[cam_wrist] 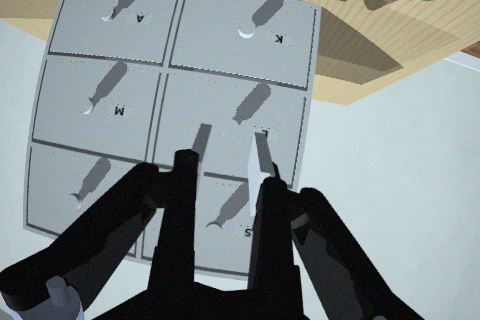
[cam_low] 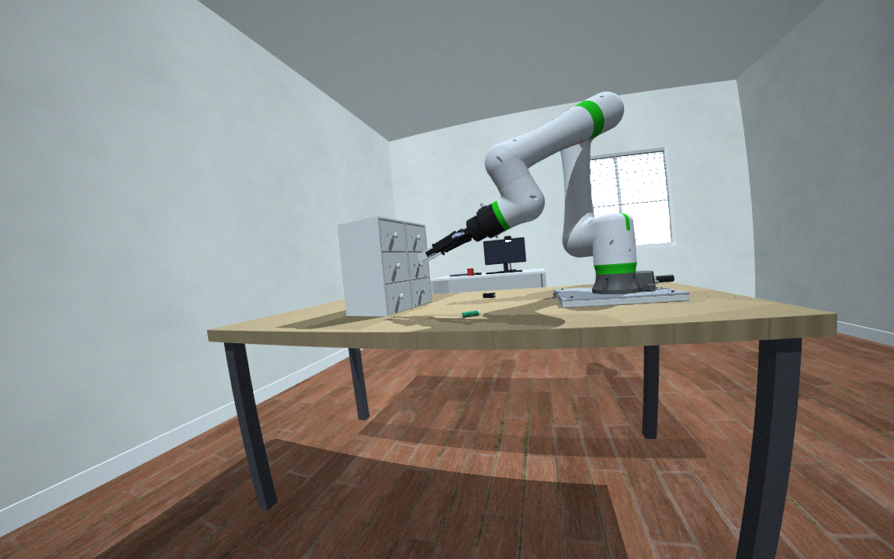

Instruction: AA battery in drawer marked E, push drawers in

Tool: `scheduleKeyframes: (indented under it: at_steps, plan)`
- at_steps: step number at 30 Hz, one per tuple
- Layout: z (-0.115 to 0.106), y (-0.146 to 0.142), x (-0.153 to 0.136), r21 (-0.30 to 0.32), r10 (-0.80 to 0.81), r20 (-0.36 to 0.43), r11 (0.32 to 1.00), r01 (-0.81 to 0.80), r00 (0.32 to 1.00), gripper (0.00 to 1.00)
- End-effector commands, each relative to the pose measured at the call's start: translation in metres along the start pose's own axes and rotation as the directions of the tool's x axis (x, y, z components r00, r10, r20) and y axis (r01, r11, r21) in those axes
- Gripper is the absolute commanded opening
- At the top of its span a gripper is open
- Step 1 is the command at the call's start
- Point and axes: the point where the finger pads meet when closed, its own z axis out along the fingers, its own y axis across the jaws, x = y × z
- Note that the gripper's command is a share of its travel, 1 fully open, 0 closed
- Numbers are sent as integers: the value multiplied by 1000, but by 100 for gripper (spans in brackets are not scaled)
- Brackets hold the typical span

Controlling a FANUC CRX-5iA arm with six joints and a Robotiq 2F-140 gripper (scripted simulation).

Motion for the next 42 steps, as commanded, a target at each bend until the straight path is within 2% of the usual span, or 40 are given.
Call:
scheduleKeyframes:
  at_steps: [1,13,24,42]
  plan:
    - [3,0,0,0,0,1,1000,0,1000,20]
    - [38,0,-2,0,0,1,1000,0,1000,20]
    - [62,0,-4,0,0,1,1000,0,1000,20]
    - [66,0,-4,0,0,1,1000,0,1000,20]
